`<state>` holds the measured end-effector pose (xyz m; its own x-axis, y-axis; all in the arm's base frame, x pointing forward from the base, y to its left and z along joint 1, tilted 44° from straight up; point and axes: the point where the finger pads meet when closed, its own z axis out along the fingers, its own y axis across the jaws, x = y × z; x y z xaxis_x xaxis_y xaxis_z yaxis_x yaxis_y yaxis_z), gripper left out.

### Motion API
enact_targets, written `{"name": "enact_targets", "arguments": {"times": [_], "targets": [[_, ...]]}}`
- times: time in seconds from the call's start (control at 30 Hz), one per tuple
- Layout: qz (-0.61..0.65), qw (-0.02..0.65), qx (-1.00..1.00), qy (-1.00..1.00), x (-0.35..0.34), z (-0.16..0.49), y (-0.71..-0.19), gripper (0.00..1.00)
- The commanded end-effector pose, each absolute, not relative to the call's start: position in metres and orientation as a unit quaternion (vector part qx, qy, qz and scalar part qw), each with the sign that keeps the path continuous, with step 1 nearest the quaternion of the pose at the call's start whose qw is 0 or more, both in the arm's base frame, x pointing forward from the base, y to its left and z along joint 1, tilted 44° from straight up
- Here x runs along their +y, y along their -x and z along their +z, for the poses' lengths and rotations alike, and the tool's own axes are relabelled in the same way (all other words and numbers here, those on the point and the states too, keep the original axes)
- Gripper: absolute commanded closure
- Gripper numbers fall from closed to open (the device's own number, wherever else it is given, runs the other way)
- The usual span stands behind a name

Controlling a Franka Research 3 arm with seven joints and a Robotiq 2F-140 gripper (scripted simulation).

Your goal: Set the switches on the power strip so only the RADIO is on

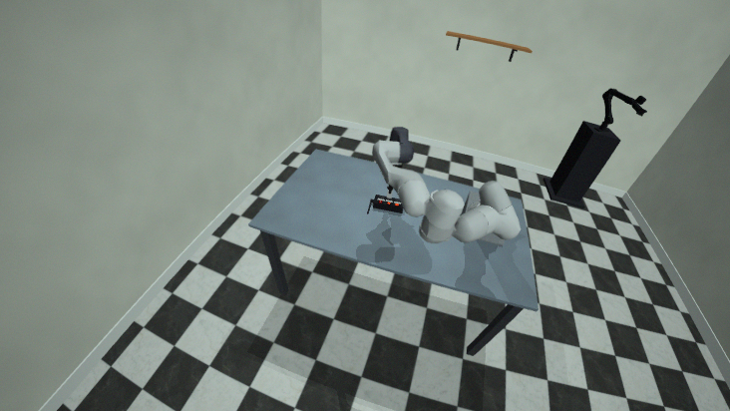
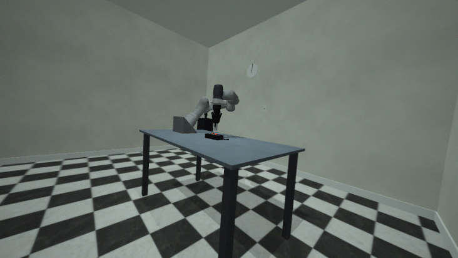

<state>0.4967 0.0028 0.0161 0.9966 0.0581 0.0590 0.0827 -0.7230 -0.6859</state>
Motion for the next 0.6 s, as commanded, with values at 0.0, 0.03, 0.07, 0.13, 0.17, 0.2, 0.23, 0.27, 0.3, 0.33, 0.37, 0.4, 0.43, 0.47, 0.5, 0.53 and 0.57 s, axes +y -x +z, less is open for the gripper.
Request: {"name": "enact_targets", "arguments": {"times": [0.0,0.03,0.07,0.13,0.17,0.2,0.23,0.27,0.3,0.33,0.37,0.4,0.43,0.47,0.5,0.53,0.57], "targets": [[-0.012,0.373,-0.040,0.927,0.0024,0.0201,-0.4943,1.00],[-0.012,0.373,-0.040,0.927,0.0019,0.0207,-0.4943,1.00],[-0.012,0.373,-0.040,0.927,0.0015,0.0210,-0.4943,1.00],[-0.012,0.373,-0.040,0.927,0.0014,0.0212,-0.4943,1.00],[-0.012,0.373,-0.040,0.927,0.0014,0.0212,-0.4943,1.00],[-0.012,0.373,-0.040,0.927,0.0014,0.0212,-0.4943,1.00],[-0.012,0.373,-0.040,0.927,0.0014,0.0212,-0.4943,1.00],[-0.012,0.373,-0.040,0.927,0.0014,0.0212,-0.4943,1.00],[-0.012,0.373,-0.040,0.927,0.0014,0.0212,-0.4943,1.00],[-0.012,0.373,-0.040,0.927,0.0014,0.0212,-0.4943,1.00],[-0.012,0.373,-0.040,0.927,0.0014,0.0212,-0.4943,1.00],[-0.012,0.373,-0.040,0.927,0.0014,0.0212,-0.4943,1.00],[-0.012,0.373,-0.040,0.927,0.0014,0.0212,-0.4943,1.00],[-0.012,0.373,-0.040,0.927,0.0014,0.0212,-0.4943,1.00],[-0.012,0.373,-0.040,0.927,0.0014,0.0212,-0.4943,1.00],[-0.012,0.373,-0.040,0.927,0.0014,0.0212,-0.4943,1.00],[-0.012,0.373,-0.040,0.927,0.0014,0.0212,-0.4943,1.00]]}}
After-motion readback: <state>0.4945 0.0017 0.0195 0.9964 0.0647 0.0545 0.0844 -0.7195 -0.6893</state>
